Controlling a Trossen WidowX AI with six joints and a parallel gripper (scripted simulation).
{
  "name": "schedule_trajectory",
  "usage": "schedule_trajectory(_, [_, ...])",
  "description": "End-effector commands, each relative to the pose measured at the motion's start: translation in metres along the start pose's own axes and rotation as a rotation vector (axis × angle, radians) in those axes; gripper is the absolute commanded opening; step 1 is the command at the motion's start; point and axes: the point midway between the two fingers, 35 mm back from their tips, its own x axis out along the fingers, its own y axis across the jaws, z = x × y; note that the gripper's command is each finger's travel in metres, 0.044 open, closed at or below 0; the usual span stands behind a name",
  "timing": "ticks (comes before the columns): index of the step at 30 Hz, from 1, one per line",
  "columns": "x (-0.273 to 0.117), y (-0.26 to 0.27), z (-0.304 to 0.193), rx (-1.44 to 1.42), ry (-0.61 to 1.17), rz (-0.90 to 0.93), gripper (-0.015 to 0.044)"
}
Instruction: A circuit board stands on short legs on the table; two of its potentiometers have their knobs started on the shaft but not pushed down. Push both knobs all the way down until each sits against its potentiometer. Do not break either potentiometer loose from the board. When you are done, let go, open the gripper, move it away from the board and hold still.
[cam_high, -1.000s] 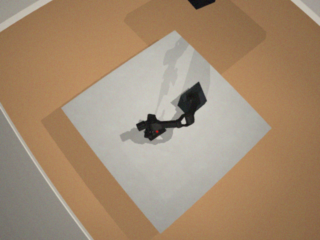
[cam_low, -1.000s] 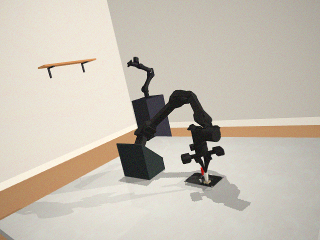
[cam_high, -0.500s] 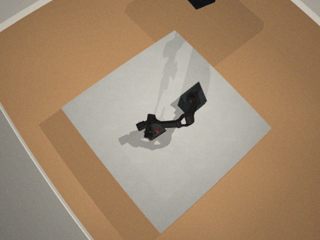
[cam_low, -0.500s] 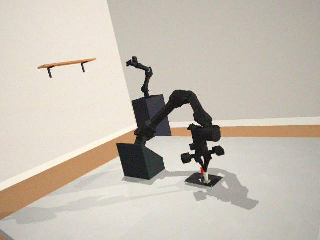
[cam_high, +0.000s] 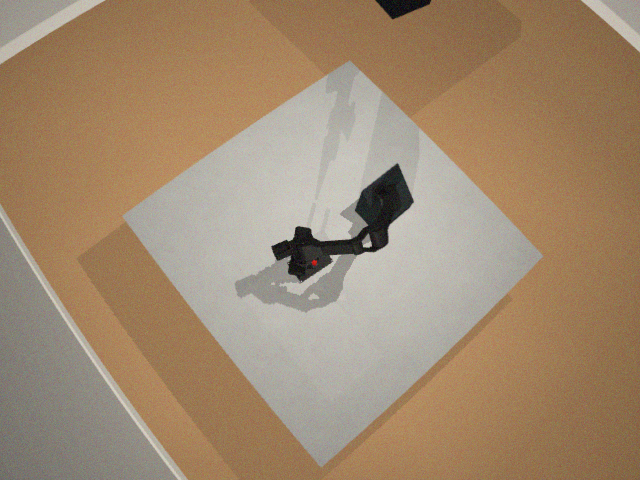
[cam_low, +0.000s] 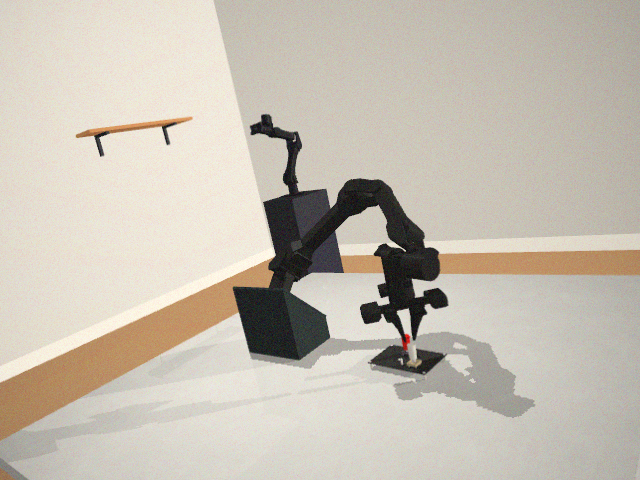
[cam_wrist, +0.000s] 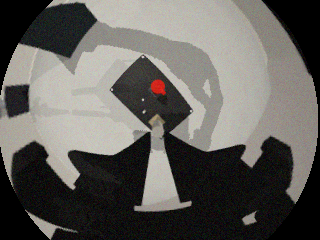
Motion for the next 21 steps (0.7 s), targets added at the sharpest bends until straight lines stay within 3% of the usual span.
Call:
schedule_trajectory(1, [0.001,0.000,0.000,0.000,-0.001,0.000,0.0184])
schedule_trajectory(11, [-0.017,0.049,0.053,0.000,0.002,0.003,0.0440])
schedule_trajectory(21, [-0.019,0.117,0.131,0.001,0.000,0.004,0.0440])
